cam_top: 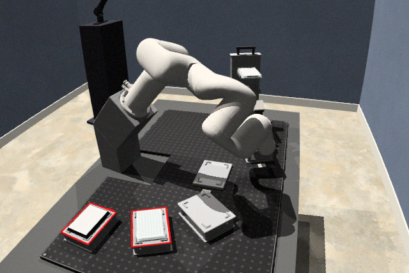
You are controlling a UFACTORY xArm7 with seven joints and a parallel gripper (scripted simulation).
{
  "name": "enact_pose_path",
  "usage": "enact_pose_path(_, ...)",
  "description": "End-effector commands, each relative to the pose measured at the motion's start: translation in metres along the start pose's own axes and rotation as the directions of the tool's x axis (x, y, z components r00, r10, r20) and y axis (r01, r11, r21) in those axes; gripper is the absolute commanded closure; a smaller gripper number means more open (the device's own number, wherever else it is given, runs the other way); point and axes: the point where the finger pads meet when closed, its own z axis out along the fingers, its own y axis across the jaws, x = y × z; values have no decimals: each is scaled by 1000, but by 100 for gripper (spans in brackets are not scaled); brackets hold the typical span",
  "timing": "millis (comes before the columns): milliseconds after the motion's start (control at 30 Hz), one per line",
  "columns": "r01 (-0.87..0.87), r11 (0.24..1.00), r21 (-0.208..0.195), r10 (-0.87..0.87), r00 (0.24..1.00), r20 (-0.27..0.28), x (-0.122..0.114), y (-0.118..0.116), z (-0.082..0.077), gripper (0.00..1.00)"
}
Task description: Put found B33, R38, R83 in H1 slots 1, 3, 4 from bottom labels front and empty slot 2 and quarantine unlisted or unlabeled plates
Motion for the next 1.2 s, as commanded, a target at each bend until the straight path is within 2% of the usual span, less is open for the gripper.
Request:
enact_pose_path(0,3,1000,1,-3,1000,-1,1,1,0,0)
enact_pose_path(467,3,1000,1,-3,1000,-2,1,1,0,0)
enact_pose_path(933,2,1000,1,-2,1000,-1,1,1,-20,0)
enact_pose_path(1167,2,1000,1,-2,1000,-1,1,1,-20,0)
